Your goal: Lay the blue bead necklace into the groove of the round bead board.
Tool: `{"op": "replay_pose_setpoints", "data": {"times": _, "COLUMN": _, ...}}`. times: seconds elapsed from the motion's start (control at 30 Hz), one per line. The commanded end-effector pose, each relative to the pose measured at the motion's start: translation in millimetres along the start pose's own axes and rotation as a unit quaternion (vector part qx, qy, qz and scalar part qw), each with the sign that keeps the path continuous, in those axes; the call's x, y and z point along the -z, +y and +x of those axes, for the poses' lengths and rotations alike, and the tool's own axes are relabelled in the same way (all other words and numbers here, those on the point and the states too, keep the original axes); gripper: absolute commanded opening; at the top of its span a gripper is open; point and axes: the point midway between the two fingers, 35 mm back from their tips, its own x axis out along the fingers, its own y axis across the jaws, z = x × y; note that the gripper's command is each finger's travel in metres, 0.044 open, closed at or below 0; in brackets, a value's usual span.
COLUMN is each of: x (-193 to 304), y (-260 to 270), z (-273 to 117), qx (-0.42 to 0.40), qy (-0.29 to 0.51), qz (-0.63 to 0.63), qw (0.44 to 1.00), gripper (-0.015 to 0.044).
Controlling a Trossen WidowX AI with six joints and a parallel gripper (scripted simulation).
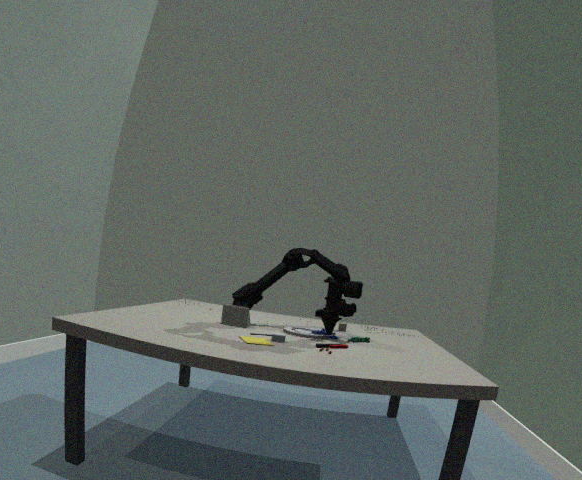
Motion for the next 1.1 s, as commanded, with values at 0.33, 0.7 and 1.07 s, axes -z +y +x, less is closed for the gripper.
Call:
{"op": "replay_pose_setpoints", "data": {"times": 0.33, "x": 0.0, "y": 0.1, "z": -0.1, "qx": 0.0, "qy": 0.0, "qz": 0.0, "qw": 1.0, "gripper": 0.0}}
{"op": "replay_pose_setpoints", "data": {"times": 0.7, "x": 1.4, "y": -0.3, "z": -25.0, "qx": -0.003, "qy": 0.002, "qz": 0.004, "qw": 1.0, "gripper": 0.0}}
{"op": "replay_pose_setpoints", "data": {"times": 1.07, "x": 29.0, "y": -6.5, "z": -27.2, "qx": -0.002, "qy": 0.003, "qz": 0.004, "qw": 1.0, "gripper": 0.0}}
